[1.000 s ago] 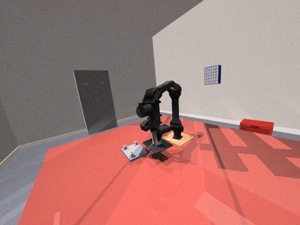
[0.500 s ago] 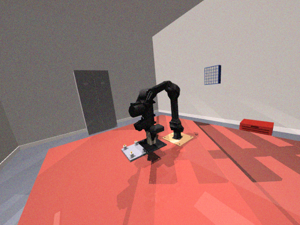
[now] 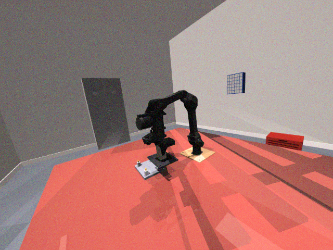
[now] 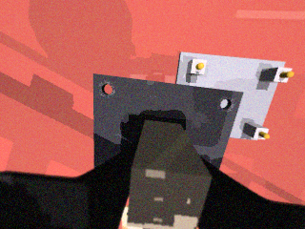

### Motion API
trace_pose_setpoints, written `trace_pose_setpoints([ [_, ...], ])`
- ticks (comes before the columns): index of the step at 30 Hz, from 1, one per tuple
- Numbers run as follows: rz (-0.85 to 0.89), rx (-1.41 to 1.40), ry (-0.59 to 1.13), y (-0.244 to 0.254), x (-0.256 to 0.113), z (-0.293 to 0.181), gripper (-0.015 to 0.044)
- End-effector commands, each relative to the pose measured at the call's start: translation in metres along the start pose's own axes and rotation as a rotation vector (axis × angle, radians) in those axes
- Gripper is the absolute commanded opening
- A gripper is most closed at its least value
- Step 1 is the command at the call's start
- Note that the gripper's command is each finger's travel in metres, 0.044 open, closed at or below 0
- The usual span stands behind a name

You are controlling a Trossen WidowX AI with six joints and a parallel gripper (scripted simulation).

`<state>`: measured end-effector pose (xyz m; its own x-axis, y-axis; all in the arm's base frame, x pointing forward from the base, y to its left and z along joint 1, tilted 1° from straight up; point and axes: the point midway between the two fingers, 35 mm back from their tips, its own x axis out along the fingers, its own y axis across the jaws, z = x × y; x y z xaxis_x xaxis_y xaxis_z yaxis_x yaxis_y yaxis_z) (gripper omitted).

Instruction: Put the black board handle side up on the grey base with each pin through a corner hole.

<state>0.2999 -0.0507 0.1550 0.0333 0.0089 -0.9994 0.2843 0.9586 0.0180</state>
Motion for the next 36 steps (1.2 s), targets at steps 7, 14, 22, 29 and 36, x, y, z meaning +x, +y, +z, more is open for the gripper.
trace_pose_setpoints([
  [7, 0.001, -0.007, 0.002, -0.021, 0.000, 0.013, 0.0000],
  [14, -0.001, -0.007, -0.003, -0.036, 0.001, 0.021, 0.0000],
  [22, -0.002, -0.011, -0.003, -0.055, 0.001, 0.028, 0.0000],
  [29, -0.004, -0.016, -0.002, -0.072, 0.001, 0.033, 0.0000],
  [36, -0.004, -0.021, 0.000, -0.090, 0.002, 0.038, 0.0000],
])
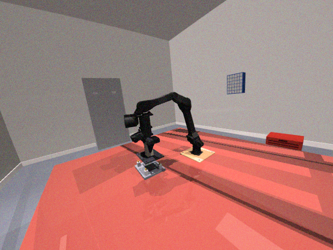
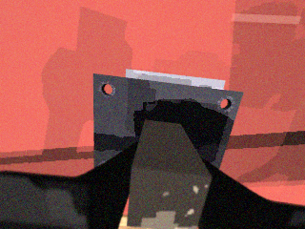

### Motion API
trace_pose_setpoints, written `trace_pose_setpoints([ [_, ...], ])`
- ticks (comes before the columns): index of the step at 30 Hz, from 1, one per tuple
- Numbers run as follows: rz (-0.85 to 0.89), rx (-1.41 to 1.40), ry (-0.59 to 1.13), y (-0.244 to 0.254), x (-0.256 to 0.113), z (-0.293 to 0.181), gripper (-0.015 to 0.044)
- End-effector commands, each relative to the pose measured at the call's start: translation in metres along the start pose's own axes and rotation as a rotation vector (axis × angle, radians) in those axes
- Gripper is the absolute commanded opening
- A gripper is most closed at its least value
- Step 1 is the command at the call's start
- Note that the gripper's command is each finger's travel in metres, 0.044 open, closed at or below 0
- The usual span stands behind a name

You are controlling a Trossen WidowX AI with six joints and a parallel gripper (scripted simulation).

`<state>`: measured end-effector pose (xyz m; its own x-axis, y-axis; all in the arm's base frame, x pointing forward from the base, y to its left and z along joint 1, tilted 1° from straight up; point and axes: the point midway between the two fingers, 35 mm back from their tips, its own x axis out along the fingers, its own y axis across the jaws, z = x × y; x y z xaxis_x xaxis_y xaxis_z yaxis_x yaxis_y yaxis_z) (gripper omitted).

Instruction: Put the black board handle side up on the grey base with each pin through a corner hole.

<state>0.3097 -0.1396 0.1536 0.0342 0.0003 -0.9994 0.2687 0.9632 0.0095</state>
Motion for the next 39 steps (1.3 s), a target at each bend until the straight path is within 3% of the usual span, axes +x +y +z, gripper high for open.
trace_pose_setpoints([
  [1, 0.004, -0.006, 0.003, -0.010, 0.001, 0.003, 0.0000],
  [39, -0.001, -0.013, 0.001, -0.020, 0.020, 0.004, 0.0000],
])
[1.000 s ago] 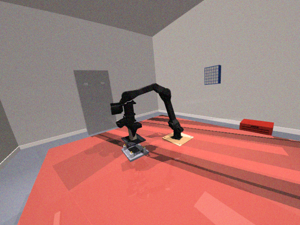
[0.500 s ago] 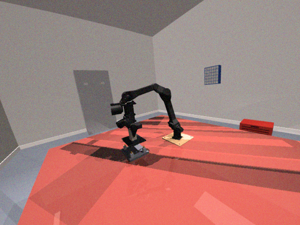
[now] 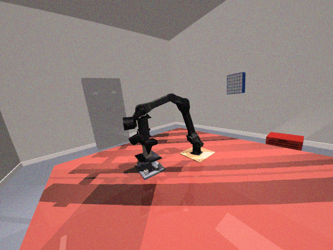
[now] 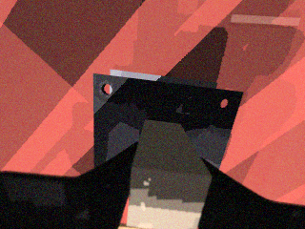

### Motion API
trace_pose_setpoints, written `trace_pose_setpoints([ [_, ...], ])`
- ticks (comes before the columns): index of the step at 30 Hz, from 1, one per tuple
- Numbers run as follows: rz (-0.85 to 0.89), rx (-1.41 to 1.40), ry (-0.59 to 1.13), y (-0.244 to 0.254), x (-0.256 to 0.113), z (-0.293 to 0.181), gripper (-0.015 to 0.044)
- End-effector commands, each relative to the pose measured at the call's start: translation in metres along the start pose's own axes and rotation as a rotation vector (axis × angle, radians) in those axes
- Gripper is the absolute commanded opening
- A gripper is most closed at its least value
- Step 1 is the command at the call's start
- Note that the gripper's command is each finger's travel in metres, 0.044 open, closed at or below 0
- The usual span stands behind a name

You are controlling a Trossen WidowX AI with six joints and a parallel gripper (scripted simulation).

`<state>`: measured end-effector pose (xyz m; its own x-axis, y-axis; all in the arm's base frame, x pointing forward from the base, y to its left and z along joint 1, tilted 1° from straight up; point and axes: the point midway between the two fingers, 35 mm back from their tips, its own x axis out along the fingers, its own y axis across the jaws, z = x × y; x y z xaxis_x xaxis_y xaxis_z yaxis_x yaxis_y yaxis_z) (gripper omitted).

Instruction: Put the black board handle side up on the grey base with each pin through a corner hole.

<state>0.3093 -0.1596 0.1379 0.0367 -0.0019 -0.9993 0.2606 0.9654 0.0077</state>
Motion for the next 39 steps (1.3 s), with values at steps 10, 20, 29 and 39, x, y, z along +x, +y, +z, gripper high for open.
trace_pose_setpoints([
  [10, 0.000, -0.002, 0.004, 0.001, 0.015, -0.001, 0.0000],
  [20, 0.000, -0.002, 0.000, 0.001, 0.016, 0.000, 0.0000],
  [29, 0.000, -0.001, 0.000, 0.001, 0.019, 0.000, 0.0000],
  [39, 0.000, 0.005, 0.000, 0.001, 0.021, 0.000, 0.0000],
])
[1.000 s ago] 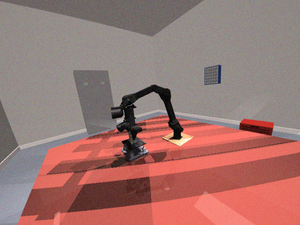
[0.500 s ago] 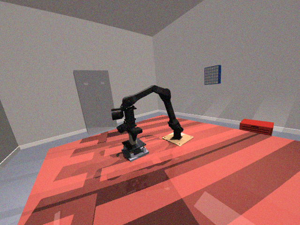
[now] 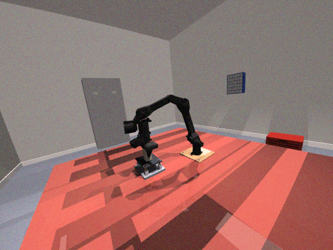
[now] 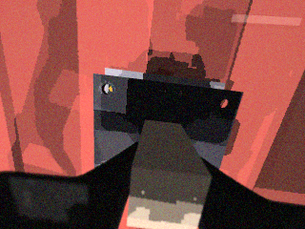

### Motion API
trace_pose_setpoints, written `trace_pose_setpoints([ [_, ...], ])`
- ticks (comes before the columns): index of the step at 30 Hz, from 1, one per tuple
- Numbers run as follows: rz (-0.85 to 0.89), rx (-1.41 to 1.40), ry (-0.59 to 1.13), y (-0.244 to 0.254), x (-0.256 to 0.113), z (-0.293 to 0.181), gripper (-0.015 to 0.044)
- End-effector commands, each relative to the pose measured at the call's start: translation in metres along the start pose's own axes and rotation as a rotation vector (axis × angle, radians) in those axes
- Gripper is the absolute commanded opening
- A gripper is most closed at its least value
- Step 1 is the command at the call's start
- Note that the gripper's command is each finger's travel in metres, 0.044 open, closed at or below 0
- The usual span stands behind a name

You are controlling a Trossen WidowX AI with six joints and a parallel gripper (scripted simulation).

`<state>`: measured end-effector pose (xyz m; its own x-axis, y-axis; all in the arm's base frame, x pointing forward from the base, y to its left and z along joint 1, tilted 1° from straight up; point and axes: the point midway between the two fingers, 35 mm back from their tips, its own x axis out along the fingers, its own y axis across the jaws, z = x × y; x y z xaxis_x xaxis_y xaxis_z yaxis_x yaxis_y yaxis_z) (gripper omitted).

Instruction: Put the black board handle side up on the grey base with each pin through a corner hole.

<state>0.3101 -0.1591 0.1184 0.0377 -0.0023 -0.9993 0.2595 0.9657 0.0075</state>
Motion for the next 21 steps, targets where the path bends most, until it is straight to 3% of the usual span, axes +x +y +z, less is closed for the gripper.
trace_pose_setpoints([
  [1, 0.000, 0.007, 0.001, 0.0001, 0.0020, -0.0001, 0.0000],
  [21, 0.000, 0.003, 0.001, 0.0001, 0.0074, 0.0000, 0.0000],
])
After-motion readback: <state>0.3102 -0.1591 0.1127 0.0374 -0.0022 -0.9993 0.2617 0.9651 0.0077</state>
